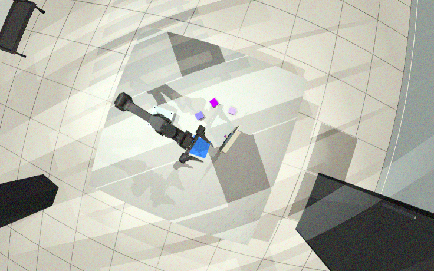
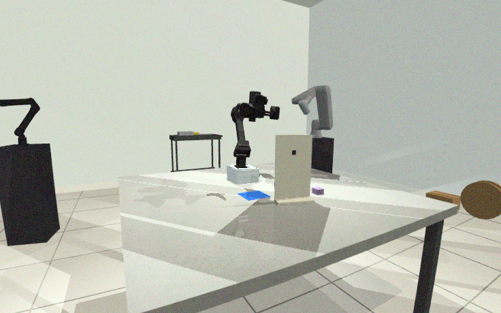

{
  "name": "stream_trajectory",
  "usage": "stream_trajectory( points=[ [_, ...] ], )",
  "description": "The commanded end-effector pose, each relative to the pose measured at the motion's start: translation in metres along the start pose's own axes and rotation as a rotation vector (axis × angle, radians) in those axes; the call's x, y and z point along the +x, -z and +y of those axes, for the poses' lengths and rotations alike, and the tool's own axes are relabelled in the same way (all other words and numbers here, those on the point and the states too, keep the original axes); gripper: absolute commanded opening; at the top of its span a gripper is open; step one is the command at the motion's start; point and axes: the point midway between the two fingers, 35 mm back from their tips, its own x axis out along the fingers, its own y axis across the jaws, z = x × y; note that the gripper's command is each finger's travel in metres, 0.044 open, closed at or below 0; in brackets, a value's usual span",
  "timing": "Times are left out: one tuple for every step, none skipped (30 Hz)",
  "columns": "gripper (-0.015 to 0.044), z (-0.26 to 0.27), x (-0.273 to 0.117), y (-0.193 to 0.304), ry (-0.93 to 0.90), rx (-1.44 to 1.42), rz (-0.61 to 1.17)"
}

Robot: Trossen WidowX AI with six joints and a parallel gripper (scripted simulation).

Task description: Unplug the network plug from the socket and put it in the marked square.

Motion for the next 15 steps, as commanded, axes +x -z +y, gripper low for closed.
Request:
stream_trajectory(
  points=[
    [0.0374, 0.001, 0.0, 0.001, -0.001, 0.006, 0.0],
    [0.0348, 0.002, 0.001, 0.003, -0.002, 0.023, 0.0],
    [0.0321, 0.005, 0.002, 0.006, -0.006, 0.051, 0.0],
    [0.0295, 0.009, 0.004, 0.01, -0.009, 0.085, 0.0],
    [0.0269, 0.013, 0.005, 0.015, -0.013, 0.118, 0.0],
    [0.0243, 0.017, 0.006, 0.019, -0.017, 0.152, 0.001],
    [0.0216, 0.021, 0.007, 0.023, -0.02, 0.186, 0.001],
    [0.019, 0.024, 0.008, 0.027, -0.024, 0.22, 0.002],
    [0.0164, 0.028, 0.008, 0.032, -0.028, 0.254, 0.003],
    [0.0156, 0.032, 0.009, 0.036, -0.031, 0.288, 0.004],
    [0.0156, 0.036, 0.009, 0.04, -0.035, 0.322, 0.005],
    [0.0156, 0.04, 0.009, 0.044, -0.039, 0.355, 0.006],
    [0.0156, 0.044, 0.009, 0.048, -0.042, 0.389, 0.008],
    [0.0156, 0.048, 0.008, 0.053, -0.046, 0.423, 0.009],
    [0.0156, 0.052, 0.008, 0.057, -0.049, 0.457, 0.011]
  ],
)
